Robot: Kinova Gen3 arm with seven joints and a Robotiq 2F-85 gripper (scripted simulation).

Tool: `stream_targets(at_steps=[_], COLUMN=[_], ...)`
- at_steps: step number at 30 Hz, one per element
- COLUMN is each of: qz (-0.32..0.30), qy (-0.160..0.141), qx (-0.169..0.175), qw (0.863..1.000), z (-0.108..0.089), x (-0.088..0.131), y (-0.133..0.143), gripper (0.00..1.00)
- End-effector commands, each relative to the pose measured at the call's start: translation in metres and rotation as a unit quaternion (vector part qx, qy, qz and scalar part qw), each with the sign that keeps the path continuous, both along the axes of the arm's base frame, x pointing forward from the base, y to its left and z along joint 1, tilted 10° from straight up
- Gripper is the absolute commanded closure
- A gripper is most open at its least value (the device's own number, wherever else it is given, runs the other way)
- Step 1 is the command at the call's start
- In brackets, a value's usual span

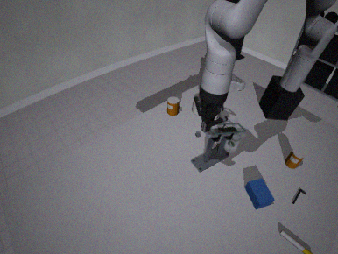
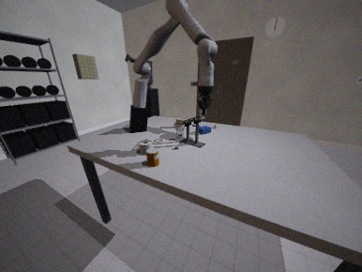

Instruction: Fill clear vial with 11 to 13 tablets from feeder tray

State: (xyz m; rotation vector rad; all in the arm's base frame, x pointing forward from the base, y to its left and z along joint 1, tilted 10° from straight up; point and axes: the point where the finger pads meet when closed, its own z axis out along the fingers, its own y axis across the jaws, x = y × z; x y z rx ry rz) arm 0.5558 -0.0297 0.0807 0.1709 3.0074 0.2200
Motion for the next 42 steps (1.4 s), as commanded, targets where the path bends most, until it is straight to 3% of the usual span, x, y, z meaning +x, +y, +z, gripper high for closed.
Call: stream_targets(at_steps=[1, 9, 17, 23, 32, 42], qz=[0.001, 0.001, 0.001, 0.001, 0.001, 0.001], qy=[0.007, 0.007, 0.007, 0.007, 0.007, 0.007], qx=[0.001, 0.001, 0.001, 0.001, 0.001, 0.001], qw=[1.0, 1.0, 1.0, 1.0, 1.0, 1.0], z=[0.001, 0.01, 0.01, 0.008, -0.005, 0.0], x=[0.003, 0.019, 0.02, 0.016, -0.007, 0.001], y=[0.0, -0.003, -0.004, -0.003, 0.002, 0.0], gripper=[1.0, 1.0, 1.0, 1.0, 1.0, 1.0])
